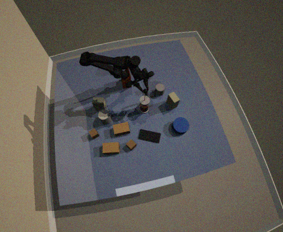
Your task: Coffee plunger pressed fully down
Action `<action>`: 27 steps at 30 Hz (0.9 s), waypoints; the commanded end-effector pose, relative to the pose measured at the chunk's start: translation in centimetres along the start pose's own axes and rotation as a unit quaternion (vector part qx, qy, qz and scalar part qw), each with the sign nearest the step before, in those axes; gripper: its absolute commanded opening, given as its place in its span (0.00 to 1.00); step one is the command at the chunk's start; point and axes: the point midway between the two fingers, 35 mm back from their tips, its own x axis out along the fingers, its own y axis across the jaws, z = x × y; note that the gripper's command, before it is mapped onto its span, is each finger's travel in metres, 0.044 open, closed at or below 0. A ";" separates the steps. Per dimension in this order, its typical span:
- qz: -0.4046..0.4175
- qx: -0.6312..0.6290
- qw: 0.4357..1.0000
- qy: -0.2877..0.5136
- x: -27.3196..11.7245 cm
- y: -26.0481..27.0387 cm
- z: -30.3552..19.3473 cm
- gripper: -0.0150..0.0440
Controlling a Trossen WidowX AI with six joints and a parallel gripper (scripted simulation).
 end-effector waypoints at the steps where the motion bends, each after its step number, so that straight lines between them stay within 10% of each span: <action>1: 0.005 -0.009 1.000 0.020 1.0 0.3 -2.1 0.46; 27: 0.005 -0.010 1.000 0.020 3.6 0.5 -5.6 0.46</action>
